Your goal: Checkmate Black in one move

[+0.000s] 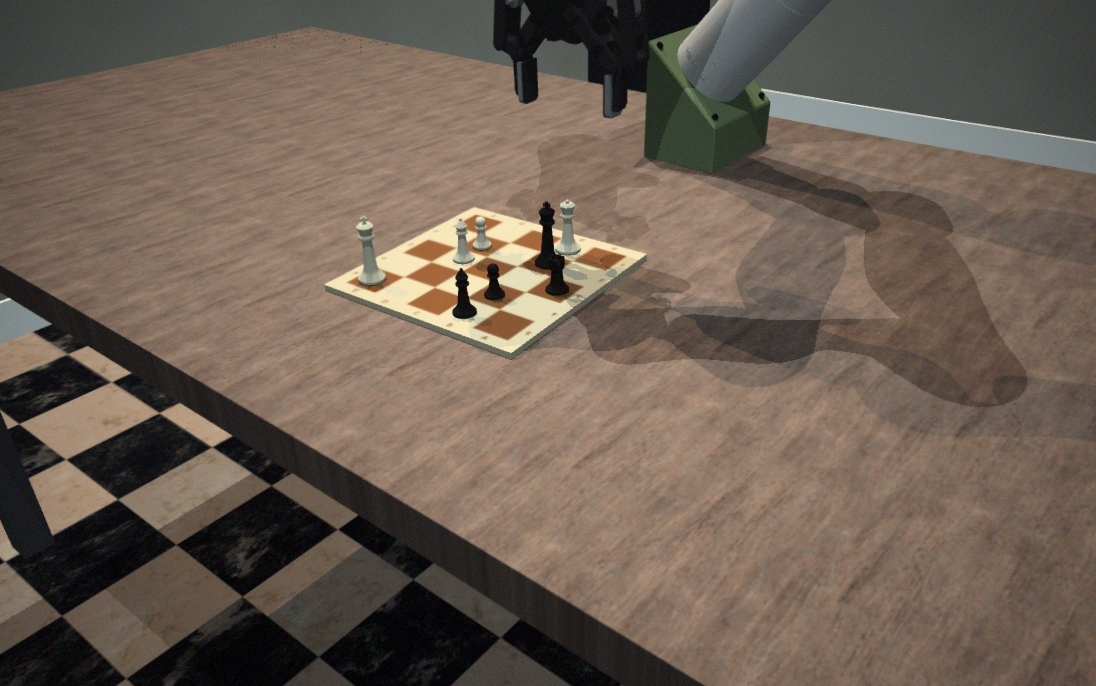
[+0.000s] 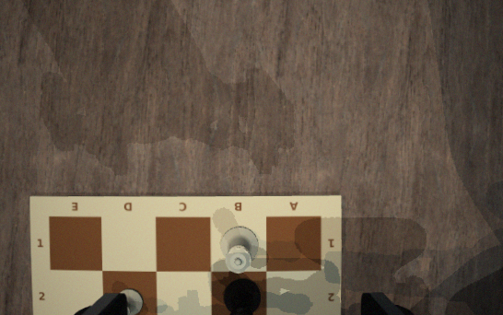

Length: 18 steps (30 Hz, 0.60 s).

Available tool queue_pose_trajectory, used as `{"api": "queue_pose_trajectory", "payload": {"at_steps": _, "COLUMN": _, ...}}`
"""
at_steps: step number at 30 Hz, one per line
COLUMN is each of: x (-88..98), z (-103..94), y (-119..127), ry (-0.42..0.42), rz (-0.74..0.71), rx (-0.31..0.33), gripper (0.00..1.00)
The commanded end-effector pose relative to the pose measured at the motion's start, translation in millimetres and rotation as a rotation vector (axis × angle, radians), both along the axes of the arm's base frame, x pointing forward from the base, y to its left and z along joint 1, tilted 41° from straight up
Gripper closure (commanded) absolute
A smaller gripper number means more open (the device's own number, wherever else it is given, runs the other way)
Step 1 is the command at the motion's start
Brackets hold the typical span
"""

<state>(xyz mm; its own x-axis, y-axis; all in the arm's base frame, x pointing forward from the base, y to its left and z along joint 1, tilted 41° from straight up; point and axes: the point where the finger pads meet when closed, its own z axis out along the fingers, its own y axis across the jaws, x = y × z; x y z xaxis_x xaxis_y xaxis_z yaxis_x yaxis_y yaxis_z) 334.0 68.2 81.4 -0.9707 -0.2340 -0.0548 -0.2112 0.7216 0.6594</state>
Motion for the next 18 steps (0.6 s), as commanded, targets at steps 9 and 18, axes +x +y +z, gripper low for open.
{"api": "queue_pose_trajectory", "payload": {"at_steps": 9, "x": 7.6, "z": 26.9, "y": -30.1, "ry": -0.009, "rz": -0.009, "rx": -0.014, "gripper": 0.0}}
{"api": "queue_pose_trajectory", "payload": {"at_steps": 18, "x": 8.9, "z": 32.4, "y": -35.2, "ry": -0.01, "rz": -0.01, "rx": -0.015, "gripper": 0.0}}
